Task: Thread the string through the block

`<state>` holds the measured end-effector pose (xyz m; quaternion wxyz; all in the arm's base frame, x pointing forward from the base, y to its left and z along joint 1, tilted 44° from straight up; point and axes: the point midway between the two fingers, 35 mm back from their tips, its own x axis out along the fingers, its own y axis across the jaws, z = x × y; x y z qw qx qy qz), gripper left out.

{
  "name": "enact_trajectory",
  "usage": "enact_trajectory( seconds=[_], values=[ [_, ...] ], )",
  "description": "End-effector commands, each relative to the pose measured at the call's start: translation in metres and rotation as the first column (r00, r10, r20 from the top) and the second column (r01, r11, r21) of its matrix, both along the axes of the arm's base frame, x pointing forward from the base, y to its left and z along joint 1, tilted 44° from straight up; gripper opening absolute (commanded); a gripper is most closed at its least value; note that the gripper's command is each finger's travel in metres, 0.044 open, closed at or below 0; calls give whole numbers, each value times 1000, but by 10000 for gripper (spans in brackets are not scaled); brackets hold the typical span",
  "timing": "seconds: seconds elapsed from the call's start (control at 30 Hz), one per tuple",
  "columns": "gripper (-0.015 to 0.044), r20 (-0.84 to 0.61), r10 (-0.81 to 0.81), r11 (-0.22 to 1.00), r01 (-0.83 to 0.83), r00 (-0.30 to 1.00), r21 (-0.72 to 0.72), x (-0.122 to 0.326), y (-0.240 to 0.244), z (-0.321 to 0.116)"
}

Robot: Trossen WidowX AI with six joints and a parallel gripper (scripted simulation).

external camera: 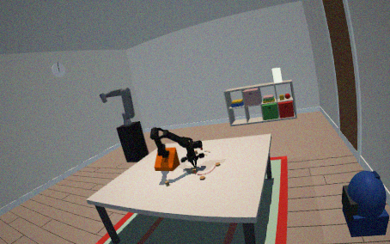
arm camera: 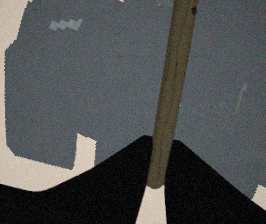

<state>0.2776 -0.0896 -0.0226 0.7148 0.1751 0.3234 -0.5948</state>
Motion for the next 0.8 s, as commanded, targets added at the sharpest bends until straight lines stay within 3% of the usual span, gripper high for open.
enact_trajectory(
  seconds=[0.0, 0.77],
  values=[
    [0, -16, 10, 1000, -10, 1000, 3, -2, 3, -5],
    [0, -44, 56, 998, -56, 997, 8, -11, 16, -18]
  ],
)
